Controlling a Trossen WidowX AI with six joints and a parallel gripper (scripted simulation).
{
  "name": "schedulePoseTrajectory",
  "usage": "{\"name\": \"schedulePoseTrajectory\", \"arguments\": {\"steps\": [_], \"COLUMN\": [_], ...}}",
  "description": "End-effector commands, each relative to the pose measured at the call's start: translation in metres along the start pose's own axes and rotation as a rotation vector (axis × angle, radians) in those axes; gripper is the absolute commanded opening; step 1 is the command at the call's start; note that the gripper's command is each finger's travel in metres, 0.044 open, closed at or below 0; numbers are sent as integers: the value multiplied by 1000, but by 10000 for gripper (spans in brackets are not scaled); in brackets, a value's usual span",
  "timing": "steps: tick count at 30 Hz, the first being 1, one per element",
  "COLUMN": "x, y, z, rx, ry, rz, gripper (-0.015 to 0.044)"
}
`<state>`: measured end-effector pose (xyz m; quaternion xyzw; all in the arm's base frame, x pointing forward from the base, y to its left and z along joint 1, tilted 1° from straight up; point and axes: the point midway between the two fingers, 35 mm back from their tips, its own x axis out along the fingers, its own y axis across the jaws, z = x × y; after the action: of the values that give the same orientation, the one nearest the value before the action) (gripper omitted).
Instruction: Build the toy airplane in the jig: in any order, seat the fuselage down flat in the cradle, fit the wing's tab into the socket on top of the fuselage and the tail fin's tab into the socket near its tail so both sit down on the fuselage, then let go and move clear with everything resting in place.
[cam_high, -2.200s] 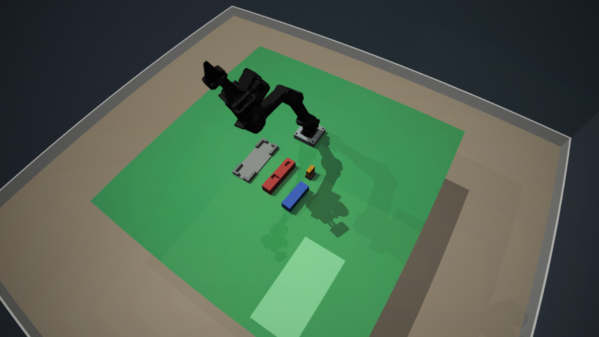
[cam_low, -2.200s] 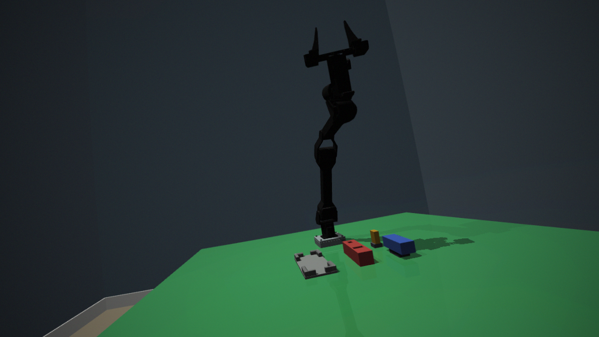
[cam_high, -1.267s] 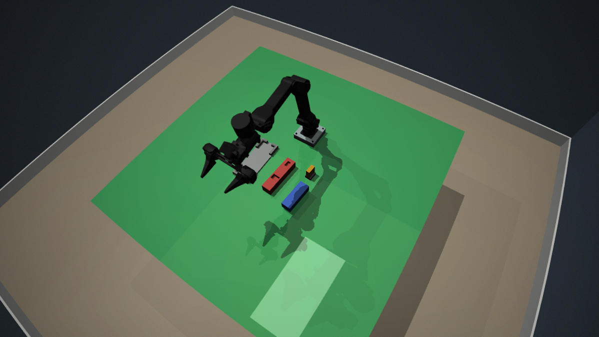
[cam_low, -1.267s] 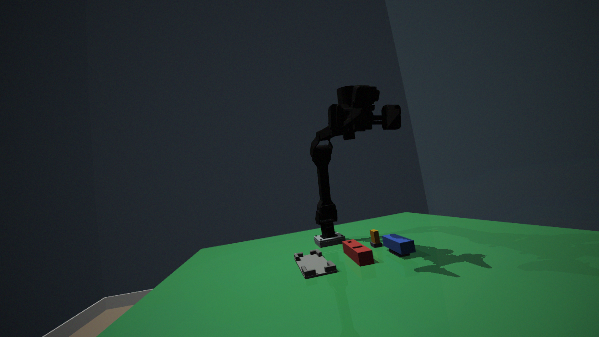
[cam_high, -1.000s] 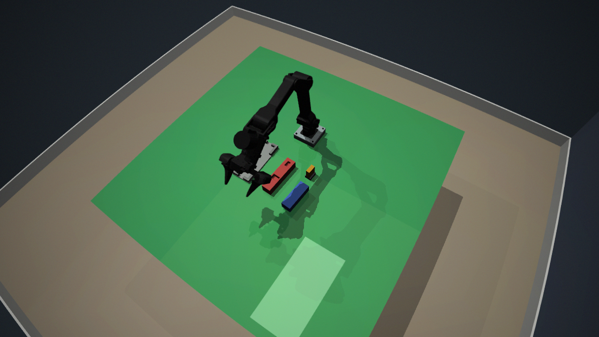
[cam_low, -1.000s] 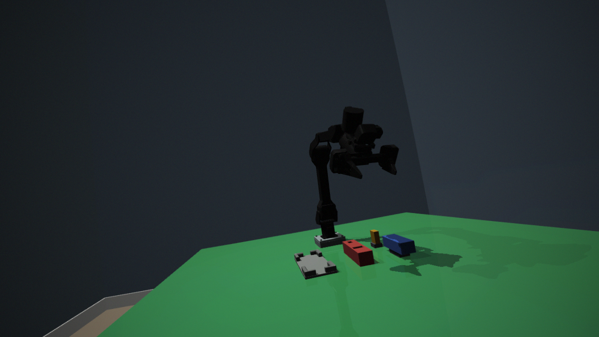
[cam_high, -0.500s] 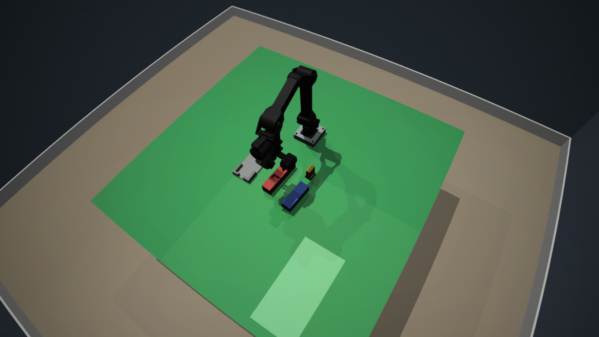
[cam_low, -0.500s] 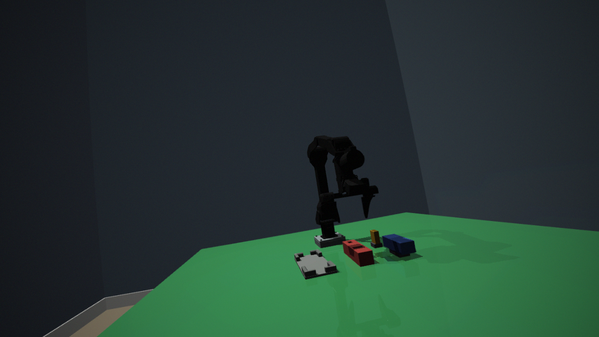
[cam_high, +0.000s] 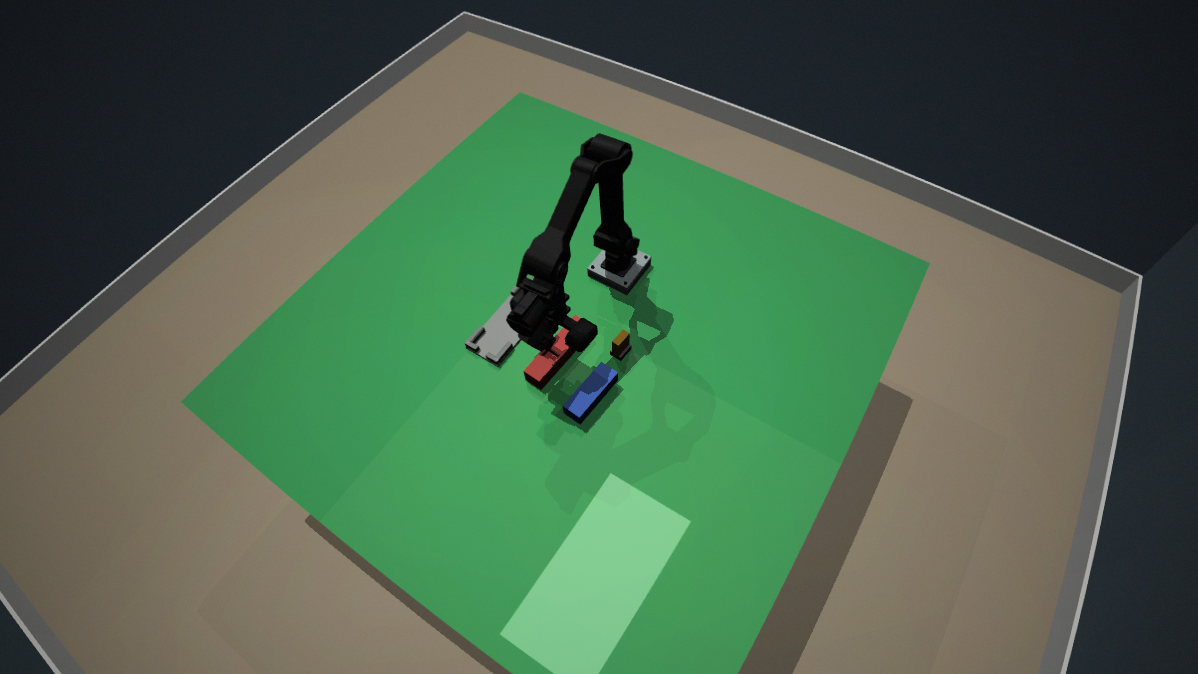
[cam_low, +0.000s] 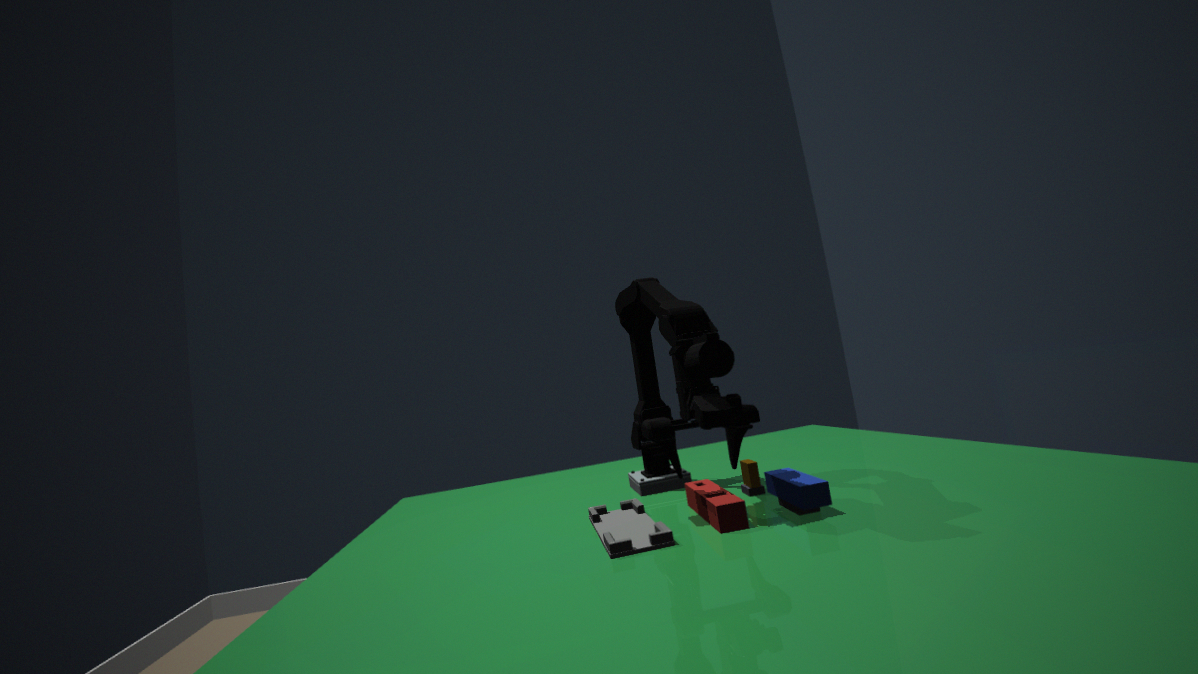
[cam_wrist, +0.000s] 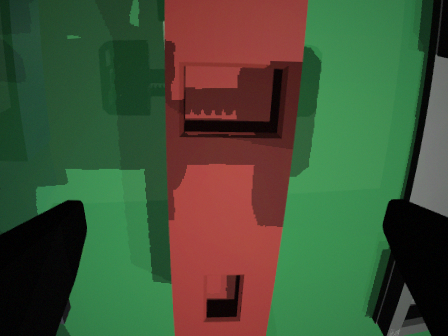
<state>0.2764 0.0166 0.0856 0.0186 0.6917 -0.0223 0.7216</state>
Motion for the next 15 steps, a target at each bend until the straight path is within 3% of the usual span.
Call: {"name": "schedulePoseTrajectory", "arguments": {"steps": [1, 15], "x": [13, 31], "y": [1, 1], "z": [0, 1], "rx": [5, 5], "ry": [-3, -3], "rz": [6, 6], "gripper": [440, 440]}}
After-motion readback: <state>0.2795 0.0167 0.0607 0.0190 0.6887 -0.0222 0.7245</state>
